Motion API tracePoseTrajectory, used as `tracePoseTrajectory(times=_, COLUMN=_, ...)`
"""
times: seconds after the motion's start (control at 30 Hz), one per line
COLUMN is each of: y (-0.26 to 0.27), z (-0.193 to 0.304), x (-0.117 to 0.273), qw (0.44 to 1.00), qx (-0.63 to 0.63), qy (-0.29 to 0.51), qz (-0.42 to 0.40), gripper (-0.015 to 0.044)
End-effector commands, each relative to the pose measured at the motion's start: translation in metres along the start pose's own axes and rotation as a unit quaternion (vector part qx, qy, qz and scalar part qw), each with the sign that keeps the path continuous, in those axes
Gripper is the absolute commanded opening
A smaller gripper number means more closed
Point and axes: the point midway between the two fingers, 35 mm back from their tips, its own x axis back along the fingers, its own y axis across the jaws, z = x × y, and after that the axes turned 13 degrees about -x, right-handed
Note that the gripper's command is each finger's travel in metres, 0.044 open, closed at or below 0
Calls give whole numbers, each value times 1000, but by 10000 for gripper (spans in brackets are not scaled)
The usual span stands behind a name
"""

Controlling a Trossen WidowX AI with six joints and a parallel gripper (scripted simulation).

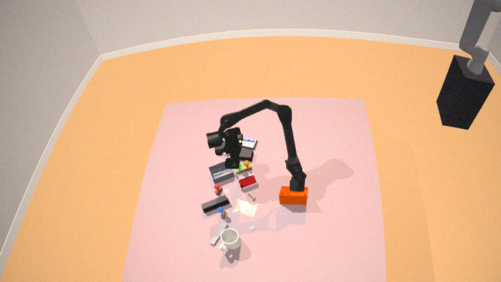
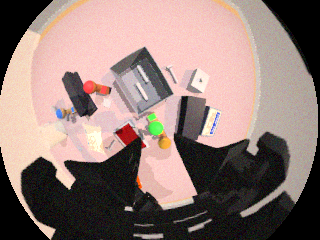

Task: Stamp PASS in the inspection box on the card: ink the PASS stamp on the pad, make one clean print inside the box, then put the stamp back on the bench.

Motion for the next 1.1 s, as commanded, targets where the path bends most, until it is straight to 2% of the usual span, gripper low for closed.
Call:
tracePoseTrajectory(times=0.0, y=1, z=0, x=-6, qw=1000, qx=5, qy=0, qz=3, gripper=223)
tracePoseTrajectory(times=1.07, y=0, z=-1, x=-58, qw=1000, qx=4, qy=-1, qz=4, gripper=223)
